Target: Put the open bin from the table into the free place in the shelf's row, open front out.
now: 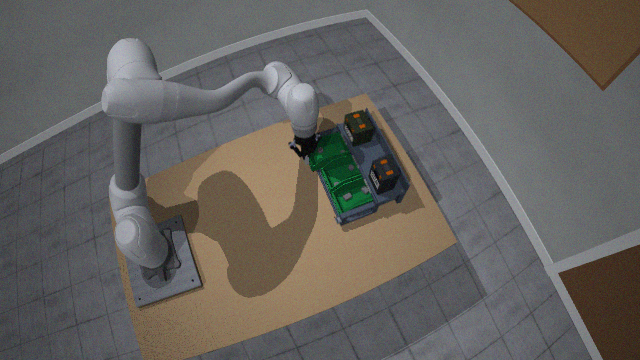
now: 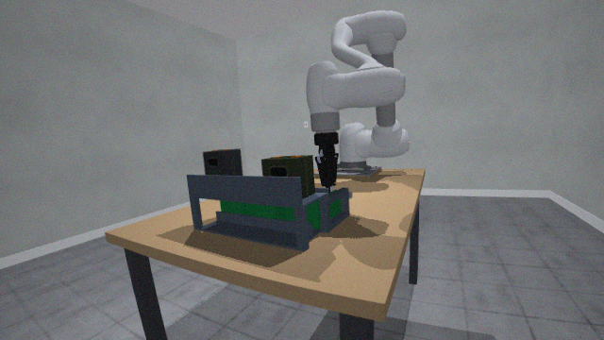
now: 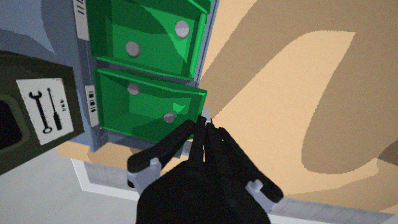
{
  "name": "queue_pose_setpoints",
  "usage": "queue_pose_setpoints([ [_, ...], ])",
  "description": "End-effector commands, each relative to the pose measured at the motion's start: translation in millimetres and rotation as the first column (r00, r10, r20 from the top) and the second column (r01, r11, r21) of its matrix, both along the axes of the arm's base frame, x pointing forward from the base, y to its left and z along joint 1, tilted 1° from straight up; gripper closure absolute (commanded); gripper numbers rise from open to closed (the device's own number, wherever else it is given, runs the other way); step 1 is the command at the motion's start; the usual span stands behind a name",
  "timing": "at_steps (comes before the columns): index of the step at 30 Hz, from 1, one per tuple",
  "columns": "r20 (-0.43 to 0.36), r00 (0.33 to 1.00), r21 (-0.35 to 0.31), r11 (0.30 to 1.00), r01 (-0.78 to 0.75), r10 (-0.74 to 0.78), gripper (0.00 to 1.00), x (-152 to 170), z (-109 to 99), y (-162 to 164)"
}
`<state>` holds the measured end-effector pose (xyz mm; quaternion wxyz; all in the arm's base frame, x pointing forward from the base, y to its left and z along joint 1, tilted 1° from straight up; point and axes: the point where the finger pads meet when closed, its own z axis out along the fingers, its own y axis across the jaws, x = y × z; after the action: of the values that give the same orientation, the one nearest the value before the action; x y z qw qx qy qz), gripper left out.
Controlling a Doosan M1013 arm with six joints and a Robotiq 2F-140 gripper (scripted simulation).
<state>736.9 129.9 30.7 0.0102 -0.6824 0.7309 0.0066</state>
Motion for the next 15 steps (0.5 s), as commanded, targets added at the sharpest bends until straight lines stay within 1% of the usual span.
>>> queue_pose_setpoints([
  [1,0.000,1.000,0.000,1.000,0.000,0.000,1.00,1.7,0.2,-0.1],
  [15,0.000,1.000,0.000,1.000,0.000,0.000,1.00,11.1,0.2,-0.7],
])
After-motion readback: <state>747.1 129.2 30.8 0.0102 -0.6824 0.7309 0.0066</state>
